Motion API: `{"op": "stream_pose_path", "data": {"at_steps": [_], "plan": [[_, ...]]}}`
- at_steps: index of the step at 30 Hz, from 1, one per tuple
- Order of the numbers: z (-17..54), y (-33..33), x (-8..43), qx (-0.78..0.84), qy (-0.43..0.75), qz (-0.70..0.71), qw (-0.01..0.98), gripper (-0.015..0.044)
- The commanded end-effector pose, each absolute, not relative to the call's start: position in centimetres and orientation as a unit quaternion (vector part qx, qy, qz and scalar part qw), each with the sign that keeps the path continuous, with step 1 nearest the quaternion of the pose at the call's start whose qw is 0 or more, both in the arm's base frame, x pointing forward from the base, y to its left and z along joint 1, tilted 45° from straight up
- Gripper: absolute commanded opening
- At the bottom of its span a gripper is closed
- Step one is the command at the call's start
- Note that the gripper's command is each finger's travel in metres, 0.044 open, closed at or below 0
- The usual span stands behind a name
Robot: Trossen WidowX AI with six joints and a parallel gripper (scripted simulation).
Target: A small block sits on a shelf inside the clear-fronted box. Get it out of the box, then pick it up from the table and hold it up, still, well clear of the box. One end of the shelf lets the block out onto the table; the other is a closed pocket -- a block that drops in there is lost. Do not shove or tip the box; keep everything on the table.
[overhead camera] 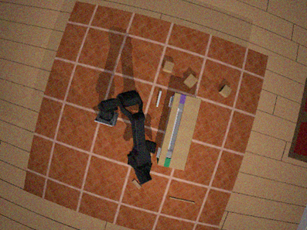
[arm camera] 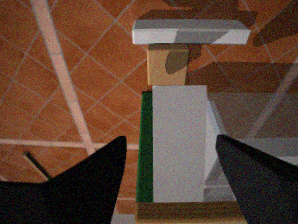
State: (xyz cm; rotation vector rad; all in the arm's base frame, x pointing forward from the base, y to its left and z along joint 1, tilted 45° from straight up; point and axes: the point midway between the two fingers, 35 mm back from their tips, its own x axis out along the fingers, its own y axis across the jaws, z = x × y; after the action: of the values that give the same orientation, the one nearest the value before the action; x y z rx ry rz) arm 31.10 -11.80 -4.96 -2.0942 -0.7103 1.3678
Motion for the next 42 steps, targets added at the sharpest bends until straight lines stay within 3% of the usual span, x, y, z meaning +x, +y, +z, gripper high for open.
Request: {"op": "stream_pose_path", "data": {"at_steps": [1, 42], "plan": [[-6.4, -10.1, 30.8, -0.776, -0.263, 0.505, 0.271, 0.0285], [-10.8, -6.2, 30.4, -0.776, -0.264, 0.504, 0.272, 0.0285]]}}
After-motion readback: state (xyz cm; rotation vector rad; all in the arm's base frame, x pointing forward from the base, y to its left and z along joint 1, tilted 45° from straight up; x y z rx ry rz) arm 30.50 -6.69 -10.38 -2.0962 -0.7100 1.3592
